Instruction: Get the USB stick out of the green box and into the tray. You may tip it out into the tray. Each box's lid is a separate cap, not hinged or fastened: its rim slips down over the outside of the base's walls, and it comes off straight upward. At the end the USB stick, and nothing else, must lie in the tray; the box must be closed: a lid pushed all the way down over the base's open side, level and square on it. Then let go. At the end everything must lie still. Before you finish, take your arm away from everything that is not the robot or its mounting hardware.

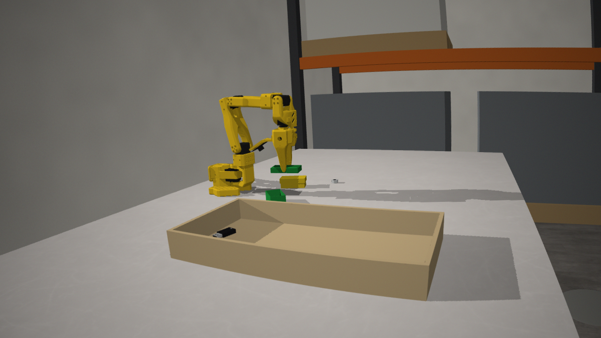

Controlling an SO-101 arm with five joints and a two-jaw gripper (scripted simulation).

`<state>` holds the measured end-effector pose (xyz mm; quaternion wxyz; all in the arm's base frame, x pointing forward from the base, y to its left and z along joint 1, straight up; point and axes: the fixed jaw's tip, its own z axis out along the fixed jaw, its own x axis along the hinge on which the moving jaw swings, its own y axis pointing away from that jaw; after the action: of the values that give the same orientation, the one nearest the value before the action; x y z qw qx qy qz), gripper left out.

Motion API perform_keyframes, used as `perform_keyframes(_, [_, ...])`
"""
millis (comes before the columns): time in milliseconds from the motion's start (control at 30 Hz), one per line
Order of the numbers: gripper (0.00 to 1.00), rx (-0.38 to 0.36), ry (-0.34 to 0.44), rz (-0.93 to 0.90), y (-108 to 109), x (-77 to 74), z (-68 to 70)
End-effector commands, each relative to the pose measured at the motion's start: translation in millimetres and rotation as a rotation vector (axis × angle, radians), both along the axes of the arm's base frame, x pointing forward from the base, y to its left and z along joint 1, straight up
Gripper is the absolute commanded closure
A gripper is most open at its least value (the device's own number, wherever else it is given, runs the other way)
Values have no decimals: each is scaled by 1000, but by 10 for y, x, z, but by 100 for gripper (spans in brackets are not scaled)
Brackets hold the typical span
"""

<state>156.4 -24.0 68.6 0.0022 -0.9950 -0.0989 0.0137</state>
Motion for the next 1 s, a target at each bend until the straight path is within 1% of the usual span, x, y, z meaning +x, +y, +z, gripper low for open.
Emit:
perform_keyframes(0, [79, -1, -28, 15, 12, 30, 43])
perform_keyframes(967, [79, -1, -28, 15, 13, 12, 7])
